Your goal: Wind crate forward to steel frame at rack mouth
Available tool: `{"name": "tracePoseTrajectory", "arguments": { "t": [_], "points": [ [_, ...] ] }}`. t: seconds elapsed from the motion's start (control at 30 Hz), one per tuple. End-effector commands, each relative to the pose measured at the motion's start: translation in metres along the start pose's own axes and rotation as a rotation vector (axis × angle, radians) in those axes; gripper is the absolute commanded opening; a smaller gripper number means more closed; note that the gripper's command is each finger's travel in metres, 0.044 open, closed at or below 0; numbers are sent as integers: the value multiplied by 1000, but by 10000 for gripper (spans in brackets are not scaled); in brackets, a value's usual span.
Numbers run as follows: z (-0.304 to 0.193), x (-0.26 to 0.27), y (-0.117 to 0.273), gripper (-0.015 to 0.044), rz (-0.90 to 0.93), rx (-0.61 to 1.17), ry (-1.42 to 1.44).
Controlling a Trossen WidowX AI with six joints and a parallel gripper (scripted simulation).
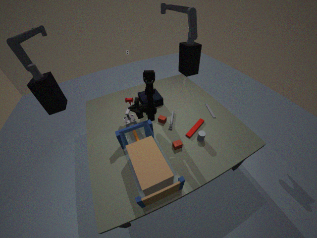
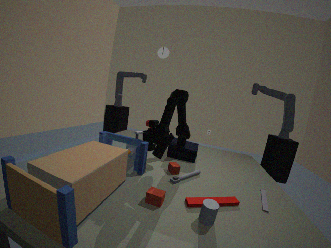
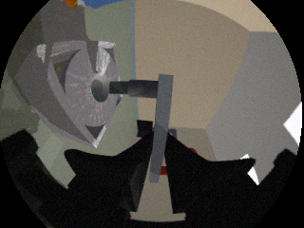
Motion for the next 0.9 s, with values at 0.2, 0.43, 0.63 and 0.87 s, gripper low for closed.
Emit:
{"name": "tracePoseTrajectory", "arguments": {
  "t": [0.2,0.43,0.63,0.87],
  "points": [
    [0,3,0,0,-5,-9,-6],
    [0,4,4,0,-4,-4,-7],
    [0,6,6,0,-5,-3,-7],
    [0,6,7,0,-5,-4,-7]
  ]
}}
Point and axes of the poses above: the point midway between the two fingers, 35 mm back from their tips, its own y axis back along the fingers, its own x axis across the jaws, z = x × y, the point moved 5 cm from there along y, back along the fingers, and after that the axes turned 6 degrees about -y, right-handed, at the moved point
